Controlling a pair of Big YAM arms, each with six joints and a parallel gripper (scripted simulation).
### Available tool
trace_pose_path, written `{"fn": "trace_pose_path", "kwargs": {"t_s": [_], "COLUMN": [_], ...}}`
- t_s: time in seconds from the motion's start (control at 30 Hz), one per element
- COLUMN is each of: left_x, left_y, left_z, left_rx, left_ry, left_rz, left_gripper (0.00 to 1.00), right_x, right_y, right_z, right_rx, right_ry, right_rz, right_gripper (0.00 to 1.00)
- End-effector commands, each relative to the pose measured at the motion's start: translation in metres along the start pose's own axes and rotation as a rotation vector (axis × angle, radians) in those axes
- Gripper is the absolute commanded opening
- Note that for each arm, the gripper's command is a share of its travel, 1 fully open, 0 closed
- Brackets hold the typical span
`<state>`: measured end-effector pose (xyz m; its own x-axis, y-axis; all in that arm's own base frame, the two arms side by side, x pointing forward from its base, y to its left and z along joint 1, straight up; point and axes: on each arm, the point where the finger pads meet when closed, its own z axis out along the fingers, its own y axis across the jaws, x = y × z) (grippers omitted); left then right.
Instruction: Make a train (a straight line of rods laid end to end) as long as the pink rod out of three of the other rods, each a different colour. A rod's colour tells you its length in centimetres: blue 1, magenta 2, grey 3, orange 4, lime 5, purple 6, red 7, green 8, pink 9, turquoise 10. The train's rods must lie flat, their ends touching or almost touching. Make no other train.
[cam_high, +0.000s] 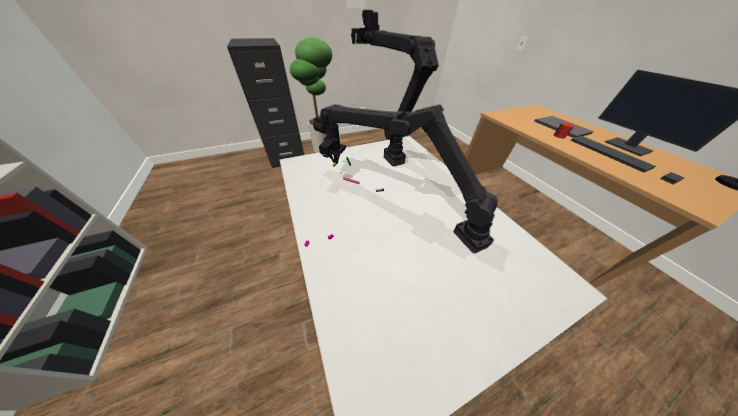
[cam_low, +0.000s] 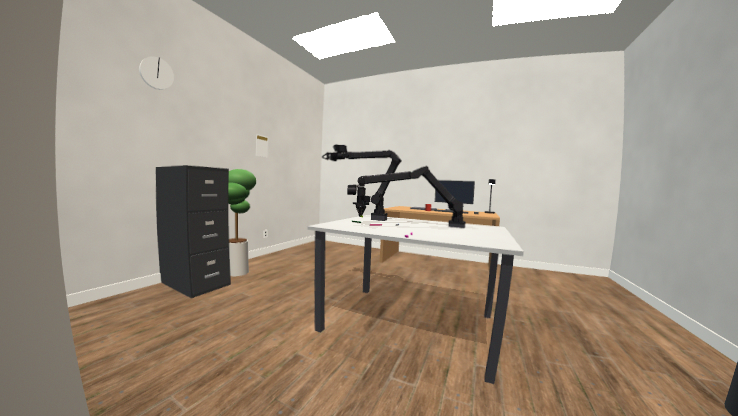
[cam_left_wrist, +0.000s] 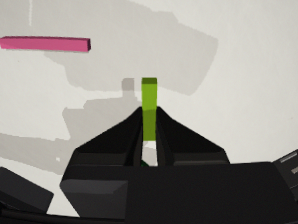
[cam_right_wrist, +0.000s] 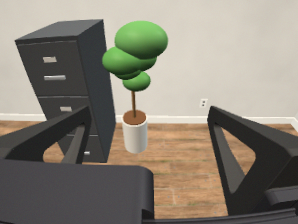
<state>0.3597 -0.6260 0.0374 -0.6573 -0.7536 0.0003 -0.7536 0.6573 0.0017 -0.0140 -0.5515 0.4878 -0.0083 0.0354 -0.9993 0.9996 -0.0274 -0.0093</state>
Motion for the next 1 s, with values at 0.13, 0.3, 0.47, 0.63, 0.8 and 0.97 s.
{"fn": "trace_pose_path", "kwargs": {"t_s": [0.13,0.3,0.47,0.63,0.8,0.97], "left_x": [0.002,0.001,-0.002,-0.002,-0.010,-0.015], "left_y": [-0.016,-0.016,-0.007,-0.005,0.000,0.015], "left_z": [-0.070,-0.069,-0.050,-0.053,-0.070,-0.074], "left_rx": [0.063,0.054,0.019,0.022,0.049,0.049], "left_ry": [0.020,0.017,0.005,0.006,0.013,0.012], "left_rz": [-0.019,-0.019,-0.019,-0.012,0.061,0.160], "left_gripper": [0.04,0.04,0.04,0.04,0.04,0.04], "right_x": [-0.012,-0.012,-0.012,-0.012,-0.012,-0.012], "right_y": [-0.004,-0.004,-0.004,-0.004,-0.004,-0.004], "right_z": [-0.007,-0.007,-0.007,-0.007,-0.007,-0.007], "right_rx": [0.004,0.004,0.004,0.004,0.004,0.004], "right_ry": [-0.035,-0.035,-0.035,-0.035,-0.035,-0.035], "right_rz": [0.009,0.009,0.009,0.009,0.009,0.009], "right_gripper": [1.00,1.00,1.00,1.00,1.00,1.00]}}
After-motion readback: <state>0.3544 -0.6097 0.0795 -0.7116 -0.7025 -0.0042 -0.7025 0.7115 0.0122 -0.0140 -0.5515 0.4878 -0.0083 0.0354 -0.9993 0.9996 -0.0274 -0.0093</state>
